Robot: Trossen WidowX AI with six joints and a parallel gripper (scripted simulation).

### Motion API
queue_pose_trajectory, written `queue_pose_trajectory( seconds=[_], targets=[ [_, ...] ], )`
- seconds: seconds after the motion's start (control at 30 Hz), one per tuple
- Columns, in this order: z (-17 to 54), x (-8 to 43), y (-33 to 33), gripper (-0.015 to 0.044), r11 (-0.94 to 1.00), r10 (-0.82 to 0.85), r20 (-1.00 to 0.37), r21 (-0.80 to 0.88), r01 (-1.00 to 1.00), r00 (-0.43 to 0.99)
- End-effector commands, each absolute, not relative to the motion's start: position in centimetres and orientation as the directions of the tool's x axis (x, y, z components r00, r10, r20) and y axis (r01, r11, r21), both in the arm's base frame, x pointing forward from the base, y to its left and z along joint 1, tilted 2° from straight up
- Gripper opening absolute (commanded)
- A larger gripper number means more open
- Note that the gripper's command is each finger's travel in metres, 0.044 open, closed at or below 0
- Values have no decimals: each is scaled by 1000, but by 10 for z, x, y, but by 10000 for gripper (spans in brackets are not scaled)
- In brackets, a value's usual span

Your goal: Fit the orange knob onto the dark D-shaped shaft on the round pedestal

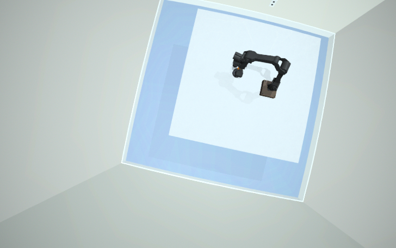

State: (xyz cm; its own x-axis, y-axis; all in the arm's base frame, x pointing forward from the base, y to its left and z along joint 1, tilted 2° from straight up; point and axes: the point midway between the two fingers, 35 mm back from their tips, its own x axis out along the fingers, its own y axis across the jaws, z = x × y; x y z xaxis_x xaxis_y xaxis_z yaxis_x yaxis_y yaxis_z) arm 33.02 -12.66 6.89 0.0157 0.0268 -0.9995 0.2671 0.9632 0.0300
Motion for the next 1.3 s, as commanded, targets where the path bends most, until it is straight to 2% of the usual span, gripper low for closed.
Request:
queue_pose_trajectory(
  seconds=[0.0, 0.27, 0.5, 1.27],
  targets=[
    [68, 331, -127, 0, 964, 24, -1000, 27, 266, 17],
    [74, 330, -127, 0, 966, 24, -1000, 27, 257, 17],
    [72, 329, -127, 0, 998, 24, -1000, 25, 60, 17],
    [69, 330, -127, 0, 998, 24, -1000, 25, 60, 17]
  ],
)
